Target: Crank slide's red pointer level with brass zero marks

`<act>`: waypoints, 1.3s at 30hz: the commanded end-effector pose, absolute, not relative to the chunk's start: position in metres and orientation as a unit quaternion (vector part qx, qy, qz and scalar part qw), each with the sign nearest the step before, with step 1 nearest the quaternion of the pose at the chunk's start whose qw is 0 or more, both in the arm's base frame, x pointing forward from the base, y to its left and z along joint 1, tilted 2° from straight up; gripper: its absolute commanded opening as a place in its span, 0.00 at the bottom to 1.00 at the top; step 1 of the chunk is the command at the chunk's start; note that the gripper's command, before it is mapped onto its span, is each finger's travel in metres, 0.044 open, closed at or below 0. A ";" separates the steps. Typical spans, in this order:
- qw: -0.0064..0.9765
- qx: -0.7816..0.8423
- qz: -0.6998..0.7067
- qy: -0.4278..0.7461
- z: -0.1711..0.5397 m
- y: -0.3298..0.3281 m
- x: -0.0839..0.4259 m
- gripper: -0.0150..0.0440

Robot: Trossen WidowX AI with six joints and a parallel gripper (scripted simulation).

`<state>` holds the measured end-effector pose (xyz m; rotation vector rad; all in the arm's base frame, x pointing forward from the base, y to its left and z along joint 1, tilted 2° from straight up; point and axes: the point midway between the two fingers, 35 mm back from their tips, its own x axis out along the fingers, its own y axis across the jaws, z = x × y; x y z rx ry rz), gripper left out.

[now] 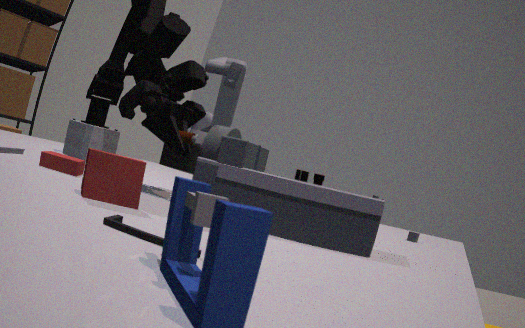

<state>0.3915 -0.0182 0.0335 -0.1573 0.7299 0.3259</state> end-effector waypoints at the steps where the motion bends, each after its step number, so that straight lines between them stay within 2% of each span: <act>1: 0.919 -0.077 0.159 0.352 0.043 -0.016 0.390 0.25; 39: 0.919 -0.075 0.160 0.352 0.055 0.019 0.377 0.25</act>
